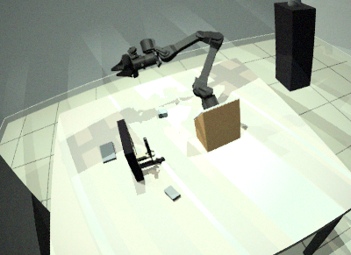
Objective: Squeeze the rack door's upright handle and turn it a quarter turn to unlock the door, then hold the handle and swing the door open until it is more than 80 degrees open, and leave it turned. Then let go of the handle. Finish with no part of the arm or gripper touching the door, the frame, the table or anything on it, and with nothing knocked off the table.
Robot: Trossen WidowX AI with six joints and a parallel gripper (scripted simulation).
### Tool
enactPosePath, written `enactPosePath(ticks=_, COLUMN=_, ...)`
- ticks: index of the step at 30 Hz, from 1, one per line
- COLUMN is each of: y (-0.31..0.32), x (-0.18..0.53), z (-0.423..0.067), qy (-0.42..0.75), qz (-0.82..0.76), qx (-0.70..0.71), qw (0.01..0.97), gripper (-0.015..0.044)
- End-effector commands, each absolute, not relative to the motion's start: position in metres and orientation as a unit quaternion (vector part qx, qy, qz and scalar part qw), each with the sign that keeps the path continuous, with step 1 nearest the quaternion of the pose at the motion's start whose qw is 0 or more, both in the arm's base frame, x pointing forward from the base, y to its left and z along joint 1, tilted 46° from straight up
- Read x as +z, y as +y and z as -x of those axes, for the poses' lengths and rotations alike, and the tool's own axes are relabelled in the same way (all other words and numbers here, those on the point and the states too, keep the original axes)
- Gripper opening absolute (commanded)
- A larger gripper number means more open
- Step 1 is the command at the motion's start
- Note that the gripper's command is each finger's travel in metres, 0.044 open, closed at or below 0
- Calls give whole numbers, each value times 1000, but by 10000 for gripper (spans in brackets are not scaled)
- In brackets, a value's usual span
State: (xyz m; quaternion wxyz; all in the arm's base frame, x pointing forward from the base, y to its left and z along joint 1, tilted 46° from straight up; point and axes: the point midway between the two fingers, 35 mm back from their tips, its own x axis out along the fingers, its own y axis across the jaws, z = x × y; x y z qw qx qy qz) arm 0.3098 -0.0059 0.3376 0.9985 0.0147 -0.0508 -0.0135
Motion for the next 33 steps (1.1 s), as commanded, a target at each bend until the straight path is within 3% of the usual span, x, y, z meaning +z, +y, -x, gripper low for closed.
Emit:
enactPosePath(ticks=1, y=-6, x=337, z=-311, qy=-49, qz=-16, qx=-13, qw=999, gripper=374)
enactPosePath(ticks=5, y=1, x=320, z=-323, qy=-3, qz=-32, qx=-12, qw=999, gripper=284)
enactPosePath(ticks=33, y=67, x=173, z=-367, qy=348, qz=-53, qx=-54, qw=934, gripper=284)
